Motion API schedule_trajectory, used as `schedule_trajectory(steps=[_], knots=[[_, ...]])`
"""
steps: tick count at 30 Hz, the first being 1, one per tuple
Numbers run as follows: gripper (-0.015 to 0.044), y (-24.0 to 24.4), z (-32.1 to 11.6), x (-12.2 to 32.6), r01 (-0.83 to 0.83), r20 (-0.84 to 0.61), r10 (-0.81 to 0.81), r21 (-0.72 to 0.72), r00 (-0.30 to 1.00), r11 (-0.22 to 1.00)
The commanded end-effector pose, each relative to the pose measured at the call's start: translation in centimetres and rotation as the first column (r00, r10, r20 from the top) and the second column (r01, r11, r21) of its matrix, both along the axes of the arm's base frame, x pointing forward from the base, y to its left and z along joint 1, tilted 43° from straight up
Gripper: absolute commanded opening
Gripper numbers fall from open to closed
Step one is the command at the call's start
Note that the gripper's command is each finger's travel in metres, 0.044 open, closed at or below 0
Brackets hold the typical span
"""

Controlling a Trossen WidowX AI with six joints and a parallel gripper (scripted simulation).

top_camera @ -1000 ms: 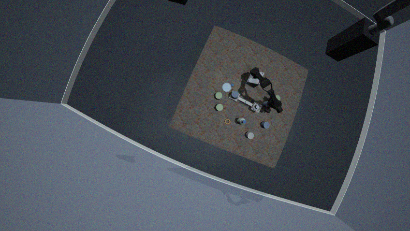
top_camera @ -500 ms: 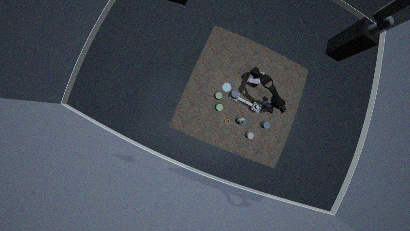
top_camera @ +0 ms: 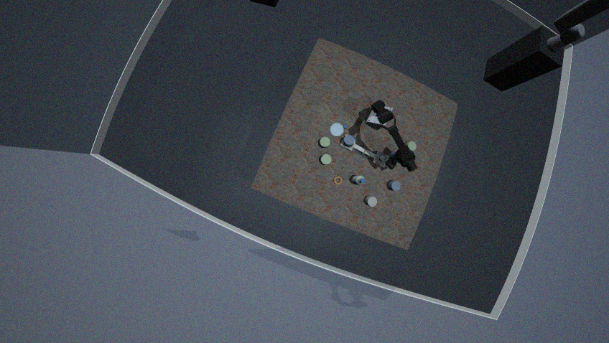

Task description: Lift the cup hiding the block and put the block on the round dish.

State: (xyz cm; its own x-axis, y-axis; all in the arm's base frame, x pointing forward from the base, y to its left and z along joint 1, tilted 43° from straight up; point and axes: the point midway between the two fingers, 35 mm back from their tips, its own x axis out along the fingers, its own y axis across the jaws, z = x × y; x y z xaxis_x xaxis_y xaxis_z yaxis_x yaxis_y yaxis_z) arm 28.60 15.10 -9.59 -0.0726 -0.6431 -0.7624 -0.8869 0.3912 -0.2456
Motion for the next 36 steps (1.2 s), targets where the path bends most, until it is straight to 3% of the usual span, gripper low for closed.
schedule_trajectory(steps=[1, 9, 36], knots=[[0.0260, -1.0, 1.5, 1.0, 0.063, 0.050, -0.063, -0.006, 0.997, 0.998], [0.0260, -3.7, 5.0, 2.9, 0.187, 0.151, -0.179, -0.038, 0.972, 0.982], [0.0260, -6.5, 1.9, 2.7, 0.187, 0.152, -0.179, -0.040, 0.972, 0.982]])
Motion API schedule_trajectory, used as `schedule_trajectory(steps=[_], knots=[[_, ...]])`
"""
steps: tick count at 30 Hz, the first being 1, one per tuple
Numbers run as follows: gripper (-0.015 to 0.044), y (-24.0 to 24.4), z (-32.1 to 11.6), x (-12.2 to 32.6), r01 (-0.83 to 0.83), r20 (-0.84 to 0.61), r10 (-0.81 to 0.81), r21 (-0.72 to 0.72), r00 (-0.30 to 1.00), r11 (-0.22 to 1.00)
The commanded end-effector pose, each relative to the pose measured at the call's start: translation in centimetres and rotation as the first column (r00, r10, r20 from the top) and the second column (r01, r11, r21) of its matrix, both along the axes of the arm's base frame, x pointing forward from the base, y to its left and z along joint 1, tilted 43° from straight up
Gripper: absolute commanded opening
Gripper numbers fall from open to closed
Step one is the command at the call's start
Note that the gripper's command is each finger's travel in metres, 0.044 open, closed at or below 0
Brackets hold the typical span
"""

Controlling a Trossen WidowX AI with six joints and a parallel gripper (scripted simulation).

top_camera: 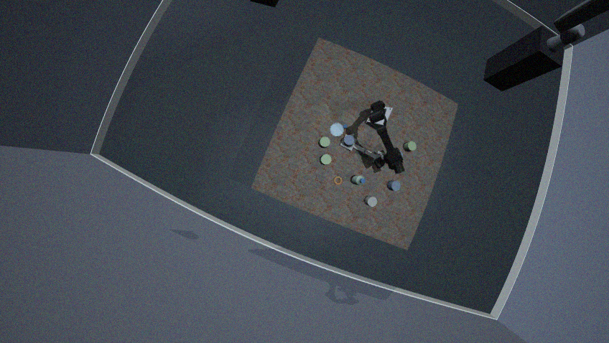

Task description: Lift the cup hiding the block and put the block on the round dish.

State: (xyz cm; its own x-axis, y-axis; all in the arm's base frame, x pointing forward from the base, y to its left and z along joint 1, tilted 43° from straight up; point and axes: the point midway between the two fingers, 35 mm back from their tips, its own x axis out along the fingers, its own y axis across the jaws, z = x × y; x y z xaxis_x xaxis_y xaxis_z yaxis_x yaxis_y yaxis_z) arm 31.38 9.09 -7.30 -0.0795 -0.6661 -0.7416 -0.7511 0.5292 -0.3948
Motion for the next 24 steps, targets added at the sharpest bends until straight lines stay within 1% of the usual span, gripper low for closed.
schedule_trajectory(steps=[1, 8, 12, 19, 23, 24], knots=[[0.0260, -0.62, -0.51, -0.14, -0.002, -0.006, 0.002, -0.004, 1.000, 1.000], [0.0260, -1.23, -1.13, -0.25, -0.001, -0.005, 0.001, -0.005, 1.000, 1.000], [0.0155, -1.23, -1.13, -0.25, -0.001, -0.005, 0.001, -0.005, 1.000, 1.000], [0.0108, -1.23, -1.13, -0.25, -0.001, -0.005, 0.001, -0.005, 1.000, 1.000], [0.0003, -0.69, -0.63, -0.08, -0.002, -0.005, 0.002, -0.004, 1.000, 1.000], [0.0000, -0.31, -0.28, 0.03, -0.002, -0.005, 0.002, -0.004, 1.000, 1.000]])
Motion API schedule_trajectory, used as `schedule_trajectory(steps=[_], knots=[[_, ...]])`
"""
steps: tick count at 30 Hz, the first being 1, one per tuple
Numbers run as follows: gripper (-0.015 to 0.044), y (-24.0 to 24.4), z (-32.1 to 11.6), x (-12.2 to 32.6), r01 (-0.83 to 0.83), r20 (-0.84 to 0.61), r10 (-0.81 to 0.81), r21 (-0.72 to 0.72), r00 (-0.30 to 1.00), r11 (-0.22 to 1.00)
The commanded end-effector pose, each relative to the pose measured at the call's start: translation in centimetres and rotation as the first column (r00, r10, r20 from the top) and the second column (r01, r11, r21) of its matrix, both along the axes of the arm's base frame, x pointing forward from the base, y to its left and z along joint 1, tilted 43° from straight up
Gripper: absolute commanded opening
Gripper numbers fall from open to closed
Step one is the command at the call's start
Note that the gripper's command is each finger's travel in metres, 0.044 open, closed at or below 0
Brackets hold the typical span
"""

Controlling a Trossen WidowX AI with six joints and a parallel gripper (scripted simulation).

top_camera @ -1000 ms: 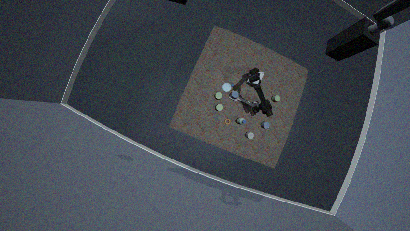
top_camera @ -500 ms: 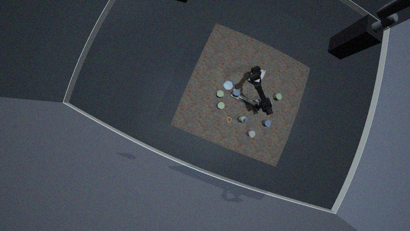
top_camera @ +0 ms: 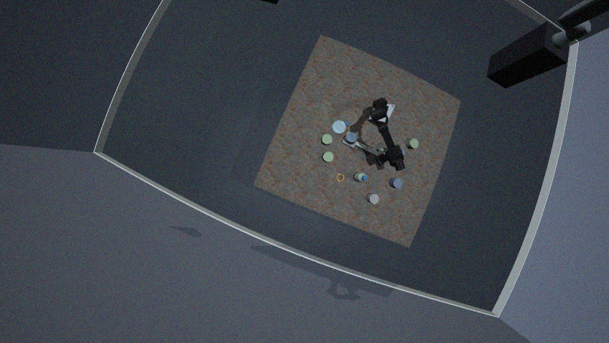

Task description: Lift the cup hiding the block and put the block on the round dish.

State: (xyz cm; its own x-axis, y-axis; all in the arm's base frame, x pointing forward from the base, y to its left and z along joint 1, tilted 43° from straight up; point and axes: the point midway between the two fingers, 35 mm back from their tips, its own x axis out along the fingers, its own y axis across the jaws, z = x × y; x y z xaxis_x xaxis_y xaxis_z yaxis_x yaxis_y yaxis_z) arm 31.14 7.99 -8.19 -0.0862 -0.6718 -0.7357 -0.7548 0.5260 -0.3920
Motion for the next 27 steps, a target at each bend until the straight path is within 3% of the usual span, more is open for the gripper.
schedule_trajectory(steps=[1, 16, 27], knots=[[0.0000, 1.2, 1.0, 0.4, -0.002, 0.004, 0.002, 0.005, 1.000, 1.000], [0.0000, 6.2, 6.7, 0.8, -0.001, 0.002, 0.001, 0.006, 1.000, 1.000], [0.0000, 2.8, 9.2, 2.2, -0.010, 0.007, 0.010, 0.048, 1.000, 0.999]])
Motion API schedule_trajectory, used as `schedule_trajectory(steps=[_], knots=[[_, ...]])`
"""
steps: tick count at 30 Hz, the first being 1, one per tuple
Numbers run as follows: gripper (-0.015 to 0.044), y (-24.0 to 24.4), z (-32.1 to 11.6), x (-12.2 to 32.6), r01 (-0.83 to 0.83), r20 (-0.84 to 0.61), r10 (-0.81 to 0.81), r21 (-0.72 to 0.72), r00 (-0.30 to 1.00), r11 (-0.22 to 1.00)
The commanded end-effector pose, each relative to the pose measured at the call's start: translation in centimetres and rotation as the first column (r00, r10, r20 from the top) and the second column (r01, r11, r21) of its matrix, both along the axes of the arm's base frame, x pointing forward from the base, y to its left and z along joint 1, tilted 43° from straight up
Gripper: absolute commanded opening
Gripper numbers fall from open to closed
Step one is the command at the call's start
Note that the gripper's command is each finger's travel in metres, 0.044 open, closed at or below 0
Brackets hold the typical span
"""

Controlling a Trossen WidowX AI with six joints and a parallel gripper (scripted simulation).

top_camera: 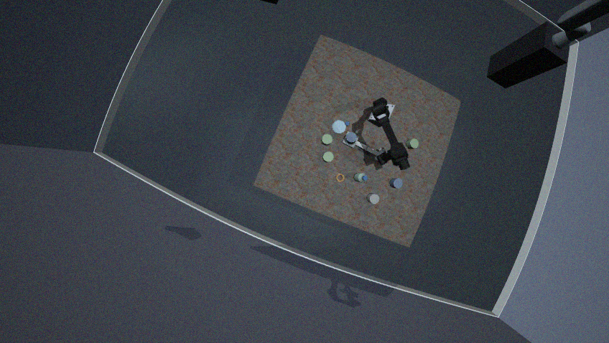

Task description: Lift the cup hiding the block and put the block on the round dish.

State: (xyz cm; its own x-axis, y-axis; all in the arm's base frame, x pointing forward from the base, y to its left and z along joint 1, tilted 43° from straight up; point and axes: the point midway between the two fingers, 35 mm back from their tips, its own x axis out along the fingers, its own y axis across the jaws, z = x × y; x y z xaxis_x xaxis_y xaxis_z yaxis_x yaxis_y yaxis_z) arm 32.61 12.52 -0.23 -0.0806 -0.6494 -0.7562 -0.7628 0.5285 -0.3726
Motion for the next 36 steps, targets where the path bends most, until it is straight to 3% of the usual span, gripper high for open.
schedule_trajectory(steps=[1, 19, 36], knots=[[0.0000, -2.4, 1.7, 0.9, 0.001, 0.011, -0.001, 0.022, 1.000, 1.000], [0.0000, -14.0, 8.5, 1.3, -0.028, 0.057, 0.024, 0.072, 0.998, 0.997], [0.0000, -24.5, 13.7, -3.8, -0.019, 0.084, 0.017, 0.028, 0.996, 0.999]])
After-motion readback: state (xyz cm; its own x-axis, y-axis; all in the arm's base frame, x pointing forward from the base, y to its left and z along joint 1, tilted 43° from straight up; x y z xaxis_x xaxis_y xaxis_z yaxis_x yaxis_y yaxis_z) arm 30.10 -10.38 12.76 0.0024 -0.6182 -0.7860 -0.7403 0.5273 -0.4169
